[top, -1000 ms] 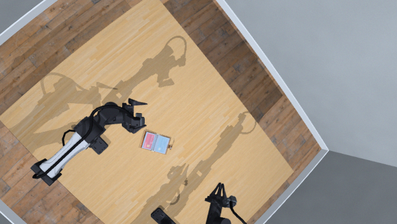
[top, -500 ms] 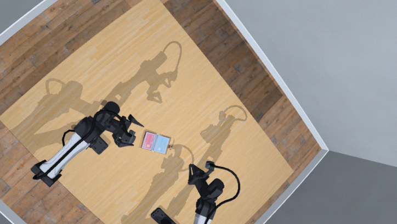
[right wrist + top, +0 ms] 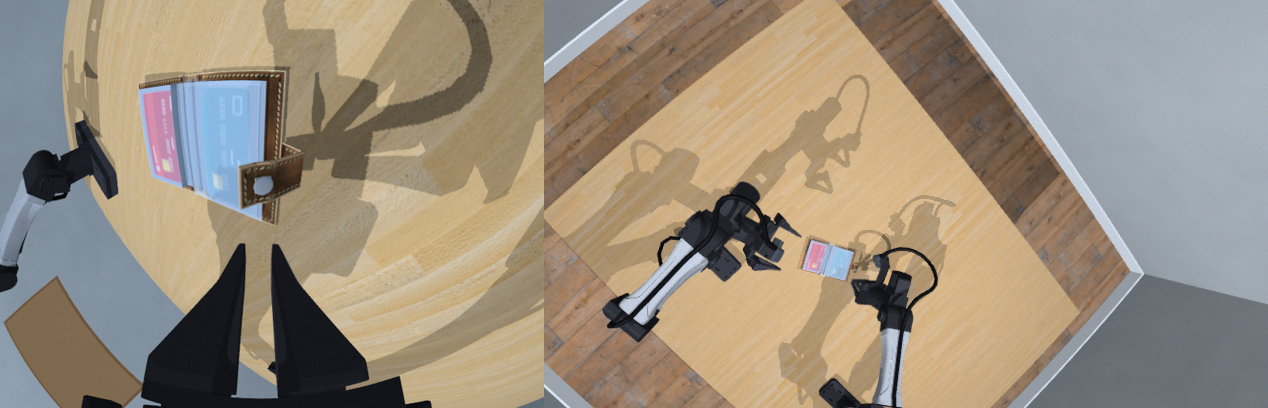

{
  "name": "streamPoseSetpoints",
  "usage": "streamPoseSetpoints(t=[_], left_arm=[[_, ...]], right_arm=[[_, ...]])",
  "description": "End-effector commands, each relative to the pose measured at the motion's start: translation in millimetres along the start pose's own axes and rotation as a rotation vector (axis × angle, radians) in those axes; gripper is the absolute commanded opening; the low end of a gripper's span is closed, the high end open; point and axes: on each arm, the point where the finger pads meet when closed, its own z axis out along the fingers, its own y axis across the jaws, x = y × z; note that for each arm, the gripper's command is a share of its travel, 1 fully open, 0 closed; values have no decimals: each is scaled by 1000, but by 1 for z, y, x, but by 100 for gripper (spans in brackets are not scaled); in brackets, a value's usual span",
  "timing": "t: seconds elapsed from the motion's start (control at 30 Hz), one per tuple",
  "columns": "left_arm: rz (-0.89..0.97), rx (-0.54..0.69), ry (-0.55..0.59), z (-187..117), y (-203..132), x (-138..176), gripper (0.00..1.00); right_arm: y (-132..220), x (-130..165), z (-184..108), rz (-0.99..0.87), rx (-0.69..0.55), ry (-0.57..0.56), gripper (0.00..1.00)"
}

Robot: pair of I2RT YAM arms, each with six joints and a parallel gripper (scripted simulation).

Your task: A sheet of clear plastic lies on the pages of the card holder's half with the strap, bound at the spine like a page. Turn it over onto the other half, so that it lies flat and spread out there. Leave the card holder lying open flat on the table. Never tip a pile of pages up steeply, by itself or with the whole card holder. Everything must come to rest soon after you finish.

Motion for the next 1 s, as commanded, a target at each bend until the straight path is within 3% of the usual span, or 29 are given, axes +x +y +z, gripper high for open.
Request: streamPoseSetpoints(t=[0.0, 0.2, 0.73, 0.9, 0.97], left_arm=[[-23, 9, -8, -1, -2, 6, 100], [-17, 5, -7, -3, -2, 6, 100], [-8, 1, 9, -3, -2, 9, 100], [-9, 1, 9, -3, -2, 9, 100], [-9, 1, 9, -3, -2, 9, 100]], right_arm=[[2, 0, 14, 6, 33, 55, 16], [1, 5, 36, 6, 27, 88, 16], [1, 1, 51, -1, 31, 75, 16], [4, 1, 44, -16, 32, 58, 2], [4, 1, 44, -16, 32, 58, 2]])
